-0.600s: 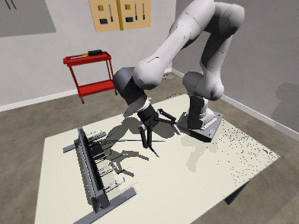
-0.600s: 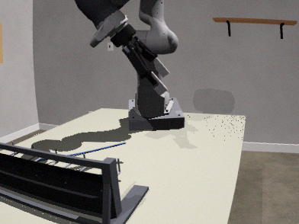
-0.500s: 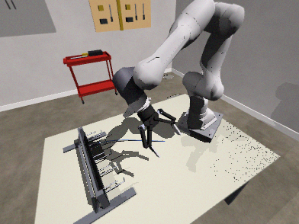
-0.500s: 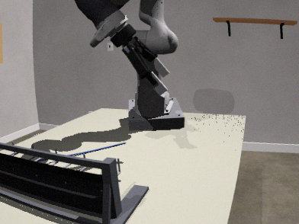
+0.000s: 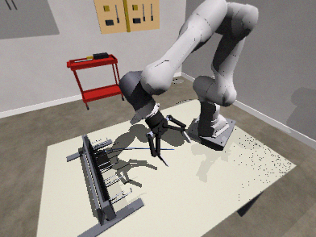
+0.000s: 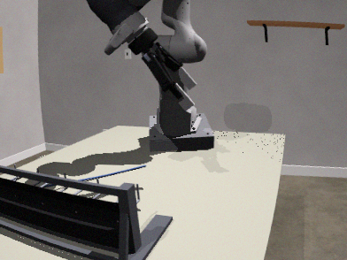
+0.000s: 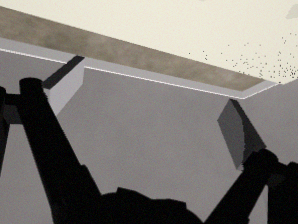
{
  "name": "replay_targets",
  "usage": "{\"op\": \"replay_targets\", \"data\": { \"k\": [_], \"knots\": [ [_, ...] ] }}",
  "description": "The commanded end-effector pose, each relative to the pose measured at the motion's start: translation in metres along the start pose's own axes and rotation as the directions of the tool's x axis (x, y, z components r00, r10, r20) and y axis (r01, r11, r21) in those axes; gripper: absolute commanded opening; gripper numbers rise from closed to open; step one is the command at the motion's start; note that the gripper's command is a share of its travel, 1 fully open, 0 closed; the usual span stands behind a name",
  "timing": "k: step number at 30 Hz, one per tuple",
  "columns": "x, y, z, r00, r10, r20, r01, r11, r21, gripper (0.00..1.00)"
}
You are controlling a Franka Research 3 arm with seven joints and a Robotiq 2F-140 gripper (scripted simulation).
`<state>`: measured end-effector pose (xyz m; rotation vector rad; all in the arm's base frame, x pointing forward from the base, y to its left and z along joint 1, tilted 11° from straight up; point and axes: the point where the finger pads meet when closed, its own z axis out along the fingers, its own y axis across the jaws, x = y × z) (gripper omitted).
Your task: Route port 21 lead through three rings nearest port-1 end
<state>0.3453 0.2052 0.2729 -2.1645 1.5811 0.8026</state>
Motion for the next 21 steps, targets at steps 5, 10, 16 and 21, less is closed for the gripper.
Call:
{"op": "replay_targets", "data": {
  "k": [5,10,16,21],
  "knots": [
    [0.114,0.011,-0.034,0.926,-0.126,-0.357,0.157,0.986,0.059,1.00],
    [0.198,0.023,-0.057,0.807,-0.170,-0.565,0.254,0.964,0.073,1.00],
    [0.244,0.018,-0.078,0.758,-0.197,-0.622,0.303,0.951,0.069,1.00],
    [0.244,0.018,-0.078,0.758,-0.197,-0.622,0.303,0.951,0.069,1.00]
  ]
}}
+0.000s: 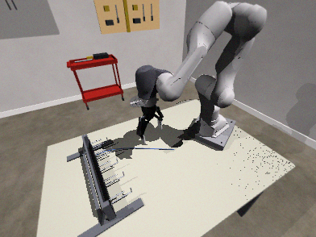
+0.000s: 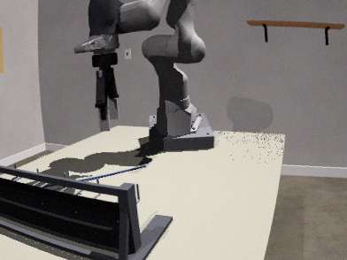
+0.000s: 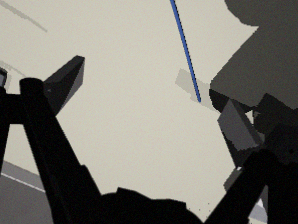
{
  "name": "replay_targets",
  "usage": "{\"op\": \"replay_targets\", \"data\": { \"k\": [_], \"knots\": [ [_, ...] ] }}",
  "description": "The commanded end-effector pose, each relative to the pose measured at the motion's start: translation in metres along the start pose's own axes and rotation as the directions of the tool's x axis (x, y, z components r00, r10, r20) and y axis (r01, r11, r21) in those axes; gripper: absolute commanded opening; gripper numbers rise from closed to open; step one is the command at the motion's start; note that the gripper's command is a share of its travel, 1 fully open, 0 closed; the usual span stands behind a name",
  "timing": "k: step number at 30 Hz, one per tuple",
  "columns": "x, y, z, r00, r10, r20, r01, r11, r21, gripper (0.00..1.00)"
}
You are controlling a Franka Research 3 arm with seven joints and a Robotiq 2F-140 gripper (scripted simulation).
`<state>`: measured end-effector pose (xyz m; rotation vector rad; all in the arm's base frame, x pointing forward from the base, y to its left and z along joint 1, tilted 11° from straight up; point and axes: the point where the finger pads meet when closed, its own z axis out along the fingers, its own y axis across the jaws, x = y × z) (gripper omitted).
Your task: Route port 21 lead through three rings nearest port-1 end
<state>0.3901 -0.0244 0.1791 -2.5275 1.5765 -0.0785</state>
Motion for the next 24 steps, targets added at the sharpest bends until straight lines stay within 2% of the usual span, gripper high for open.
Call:
{"op": "replay_targets", "data": {
  "k": [1,17,18,24],
  "knots": [
    [0.0090,-0.0086,-0.0030,0.997,-0.074,-0.033,0.075,0.997,0.024,1.00],
    [0.0090,-0.0086,-0.0030,0.997,-0.074,-0.033,0.075,0.997,0.024,1.00],
    [0.0090,-0.0086,-0.0030,0.997,-0.074,-0.033,0.075,0.997,0.024,0.00],
    [0.0090,-0.0086,-0.0030,0.997,-0.074,-0.033,0.075,0.997,0.024,0.00]
  ]
}}
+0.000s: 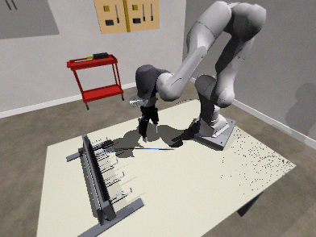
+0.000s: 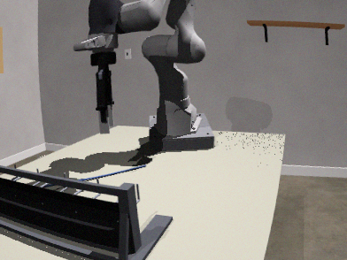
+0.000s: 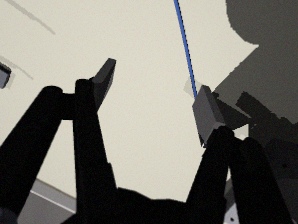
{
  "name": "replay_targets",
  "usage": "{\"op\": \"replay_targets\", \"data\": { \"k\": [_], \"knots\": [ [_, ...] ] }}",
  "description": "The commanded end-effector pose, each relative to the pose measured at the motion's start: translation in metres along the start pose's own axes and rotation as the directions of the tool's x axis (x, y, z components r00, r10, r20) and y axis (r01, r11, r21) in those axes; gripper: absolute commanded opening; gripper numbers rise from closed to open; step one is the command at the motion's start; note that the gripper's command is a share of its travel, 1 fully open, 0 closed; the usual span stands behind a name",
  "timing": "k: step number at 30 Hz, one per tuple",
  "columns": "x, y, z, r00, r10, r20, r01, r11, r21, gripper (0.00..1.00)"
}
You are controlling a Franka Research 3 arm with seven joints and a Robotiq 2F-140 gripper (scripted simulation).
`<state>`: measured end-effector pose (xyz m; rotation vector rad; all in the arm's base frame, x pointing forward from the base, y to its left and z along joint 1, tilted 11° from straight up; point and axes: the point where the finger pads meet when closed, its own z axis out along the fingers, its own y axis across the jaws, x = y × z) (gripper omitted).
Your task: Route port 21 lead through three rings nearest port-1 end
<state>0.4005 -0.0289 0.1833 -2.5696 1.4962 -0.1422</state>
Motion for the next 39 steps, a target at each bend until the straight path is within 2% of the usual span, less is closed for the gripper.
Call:
{"op": "replay_targets", "data": {
  "k": [1,28,30,32,34,36,37,39],
  "knots": [
    [0.001,0.000,0.000,1.000,-0.011,-0.003,0.011,1.000,0.001,0.00],
    [0.001,0.000,0.000,1.000,-0.017,-0.003,0.017,1.000,0.001,0.00],
    [0.004,0.009,0.000,0.992,-0.127,-0.005,0.127,0.992,0.000,0.00],
    [0.009,0.025,0.000,0.949,-0.314,-0.004,0.314,0.949,-0.001,0.00],
    [0.011,0.038,0.001,0.932,-0.361,-0.002,0.361,0.932,0.002,0.00],
    [0.011,0.041,0.001,0.914,-0.405,-0.002,0.405,0.914,0.004,0.00],
    [0.011,0.041,0.001,0.904,-0.428,-0.002,0.428,0.904,0.005,0.20],
    [0.011,0.041,0.001,0.904,-0.428,-0.002,0.428,0.904,0.005,0.20]
  ]
}}
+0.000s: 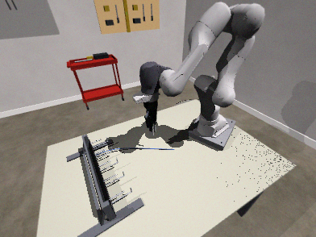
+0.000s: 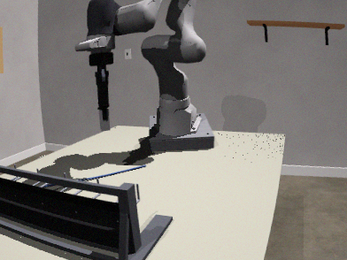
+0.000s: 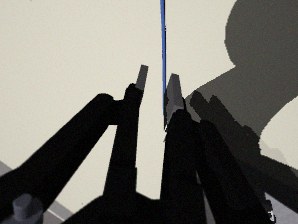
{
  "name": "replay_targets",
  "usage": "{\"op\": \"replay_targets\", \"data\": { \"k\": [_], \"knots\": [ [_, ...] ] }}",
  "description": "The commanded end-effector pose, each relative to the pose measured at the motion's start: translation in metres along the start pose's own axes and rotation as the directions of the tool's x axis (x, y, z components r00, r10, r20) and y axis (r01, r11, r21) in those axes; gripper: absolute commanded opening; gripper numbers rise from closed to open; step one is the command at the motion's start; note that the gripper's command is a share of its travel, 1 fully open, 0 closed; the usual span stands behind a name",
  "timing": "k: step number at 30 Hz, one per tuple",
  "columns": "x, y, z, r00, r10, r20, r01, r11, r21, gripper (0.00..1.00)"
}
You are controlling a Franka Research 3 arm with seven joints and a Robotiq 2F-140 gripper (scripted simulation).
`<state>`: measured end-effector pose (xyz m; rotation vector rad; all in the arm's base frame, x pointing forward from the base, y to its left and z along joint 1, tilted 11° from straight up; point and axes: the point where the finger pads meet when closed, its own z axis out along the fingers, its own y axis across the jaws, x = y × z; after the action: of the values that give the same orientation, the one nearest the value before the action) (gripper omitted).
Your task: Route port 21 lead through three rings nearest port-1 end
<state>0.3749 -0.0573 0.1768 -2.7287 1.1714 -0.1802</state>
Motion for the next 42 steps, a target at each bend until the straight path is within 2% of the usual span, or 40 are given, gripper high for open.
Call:
{"op": "replay_targets", "data": {
  "k": [1,3,35,42],
  "knots": [
    [-0.0015,0.0037,0.0013,0.961,-0.275,0.002,0.275,0.961,-0.013,0.20],
    [-0.0015,0.0037,0.0013,0.947,-0.321,0.003,0.321,0.947,-0.015,0.20],
    [-0.0015,0.0037,0.0014,0.947,-0.321,0.003,0.321,0.947,-0.015,0.20],
    [-0.0014,0.0038,0.0065,0.947,-0.321,0.002,0.321,0.947,-0.016,0.20]
  ]
}}
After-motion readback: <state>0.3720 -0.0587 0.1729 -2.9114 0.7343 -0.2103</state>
